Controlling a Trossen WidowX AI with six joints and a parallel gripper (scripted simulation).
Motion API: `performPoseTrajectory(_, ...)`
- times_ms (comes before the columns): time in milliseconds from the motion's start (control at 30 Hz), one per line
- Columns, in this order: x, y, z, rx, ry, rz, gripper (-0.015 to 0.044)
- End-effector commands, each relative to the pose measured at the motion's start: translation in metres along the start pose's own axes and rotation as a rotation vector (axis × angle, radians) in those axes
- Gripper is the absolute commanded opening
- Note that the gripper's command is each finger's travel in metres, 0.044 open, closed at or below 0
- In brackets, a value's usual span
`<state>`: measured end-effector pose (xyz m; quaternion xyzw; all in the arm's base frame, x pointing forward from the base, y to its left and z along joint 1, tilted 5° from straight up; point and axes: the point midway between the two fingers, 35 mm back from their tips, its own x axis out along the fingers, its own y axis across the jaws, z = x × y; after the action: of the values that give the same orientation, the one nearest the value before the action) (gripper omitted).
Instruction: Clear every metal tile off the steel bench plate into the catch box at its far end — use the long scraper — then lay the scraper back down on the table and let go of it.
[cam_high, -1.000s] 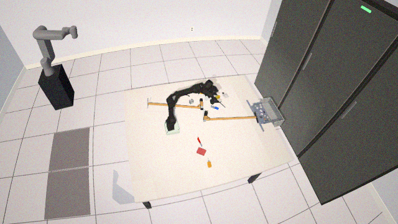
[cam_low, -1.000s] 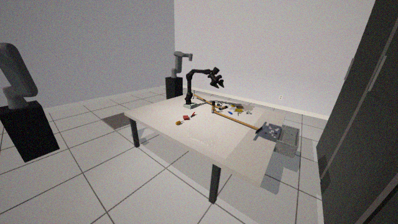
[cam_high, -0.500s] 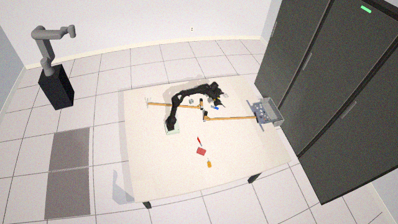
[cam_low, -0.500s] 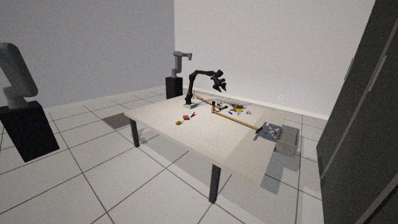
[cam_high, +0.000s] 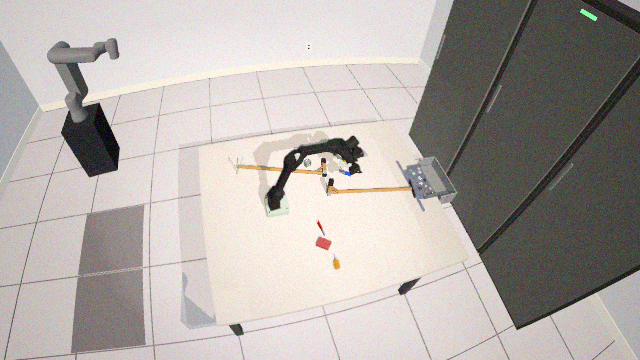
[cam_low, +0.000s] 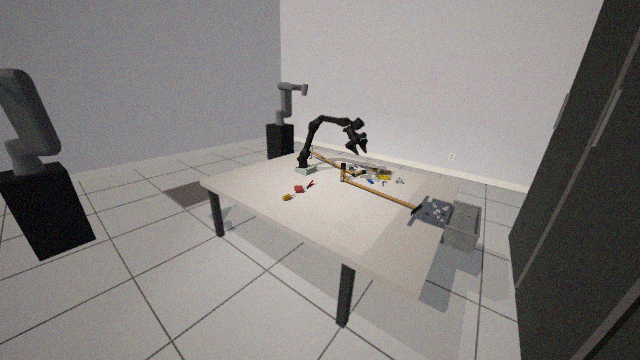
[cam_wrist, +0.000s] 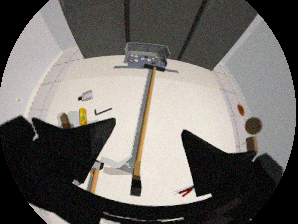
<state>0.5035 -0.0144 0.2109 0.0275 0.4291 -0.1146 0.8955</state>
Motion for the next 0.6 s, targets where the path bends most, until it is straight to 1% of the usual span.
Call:
performPoseTrajectory(0,0.013,-0.001,-0.002,0.008,0.03,0.003,0.044)
performPoseTrajectory(567,0.07,-0.005,-0.014,0.03,0.151,0.004,0.044)
